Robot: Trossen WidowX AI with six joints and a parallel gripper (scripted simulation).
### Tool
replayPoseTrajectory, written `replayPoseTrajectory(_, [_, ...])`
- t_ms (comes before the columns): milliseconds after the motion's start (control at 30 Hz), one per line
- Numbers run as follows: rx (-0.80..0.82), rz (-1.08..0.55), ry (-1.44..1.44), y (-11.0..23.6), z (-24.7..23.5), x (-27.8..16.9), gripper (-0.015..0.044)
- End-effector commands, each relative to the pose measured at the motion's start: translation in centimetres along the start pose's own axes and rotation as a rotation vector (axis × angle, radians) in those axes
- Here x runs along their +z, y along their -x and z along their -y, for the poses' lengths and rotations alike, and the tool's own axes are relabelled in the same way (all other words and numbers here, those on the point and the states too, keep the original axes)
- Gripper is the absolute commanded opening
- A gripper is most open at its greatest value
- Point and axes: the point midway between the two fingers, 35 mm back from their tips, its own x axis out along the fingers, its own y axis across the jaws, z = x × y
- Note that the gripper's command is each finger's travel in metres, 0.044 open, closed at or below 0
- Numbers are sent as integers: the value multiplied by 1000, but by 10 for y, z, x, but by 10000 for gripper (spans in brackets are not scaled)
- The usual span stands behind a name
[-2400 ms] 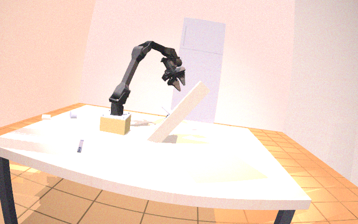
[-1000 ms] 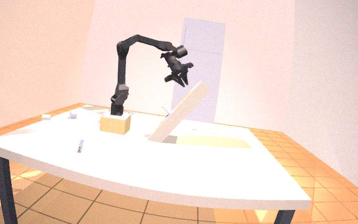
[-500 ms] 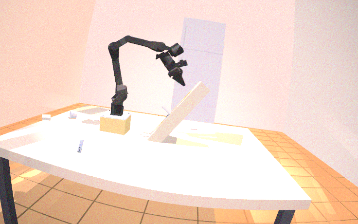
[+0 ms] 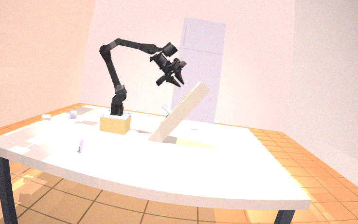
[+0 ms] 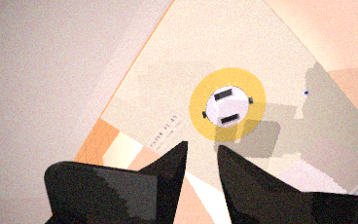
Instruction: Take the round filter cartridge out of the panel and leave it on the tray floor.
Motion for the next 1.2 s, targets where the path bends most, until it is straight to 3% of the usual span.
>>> replayPoseTrajectory(0, [116, 0, -961, 6, 35, 13, 109])
replayPoseTrajectory(133, [134, -8, -1134, 7, 38, 15, 109])
replayPoseTrajectory(1167, [135, -7, -1134, -8, 35, 17, 109])
